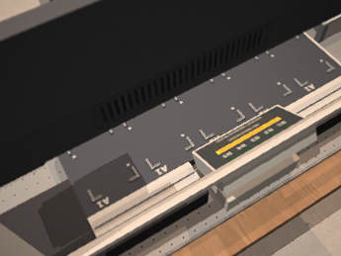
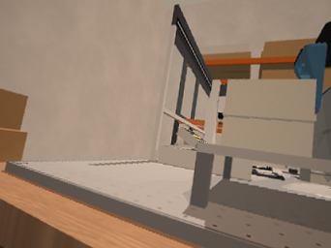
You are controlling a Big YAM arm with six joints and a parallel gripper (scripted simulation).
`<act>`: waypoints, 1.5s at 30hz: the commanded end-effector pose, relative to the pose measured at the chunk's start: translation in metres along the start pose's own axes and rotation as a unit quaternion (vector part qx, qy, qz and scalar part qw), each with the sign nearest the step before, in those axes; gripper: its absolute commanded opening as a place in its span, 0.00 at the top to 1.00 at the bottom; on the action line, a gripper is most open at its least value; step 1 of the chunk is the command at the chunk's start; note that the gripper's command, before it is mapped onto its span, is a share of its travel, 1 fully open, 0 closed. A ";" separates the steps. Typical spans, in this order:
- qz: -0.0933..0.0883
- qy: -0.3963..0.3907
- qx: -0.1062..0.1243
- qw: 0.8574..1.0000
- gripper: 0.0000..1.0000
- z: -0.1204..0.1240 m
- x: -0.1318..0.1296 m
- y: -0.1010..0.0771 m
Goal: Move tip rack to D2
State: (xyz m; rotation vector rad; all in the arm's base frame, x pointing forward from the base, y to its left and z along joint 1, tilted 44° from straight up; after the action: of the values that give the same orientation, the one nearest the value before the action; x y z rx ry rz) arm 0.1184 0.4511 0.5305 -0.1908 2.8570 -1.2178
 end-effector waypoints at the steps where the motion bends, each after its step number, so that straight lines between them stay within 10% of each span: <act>1: 0.001 -0.003 -0.013 1.000 0.00 -0.007 0.005 -0.001; 17: 0.009 -0.008 -0.026 1.000 0.00 -0.012 0.003 -0.016; 18: 0.009 -0.008 -0.026 1.000 1.00 -0.012 0.003 -0.016; 45: 0.009 -0.008 -0.026 1.000 1.00 -0.012 0.003 -0.016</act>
State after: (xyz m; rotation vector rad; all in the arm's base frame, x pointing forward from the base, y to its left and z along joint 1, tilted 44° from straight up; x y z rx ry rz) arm 0.1174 0.4549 0.5279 -0.1907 2.8581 -1.2090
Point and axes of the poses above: the point where the finger pads meet when closed, its own y axis out along the fingers, its own x axis across the jaws, z = x × y, the point moved 6 cm from there along -y, back along the fingers, and after that the axes turned 2 degrees about y, right-handed, at the moved point
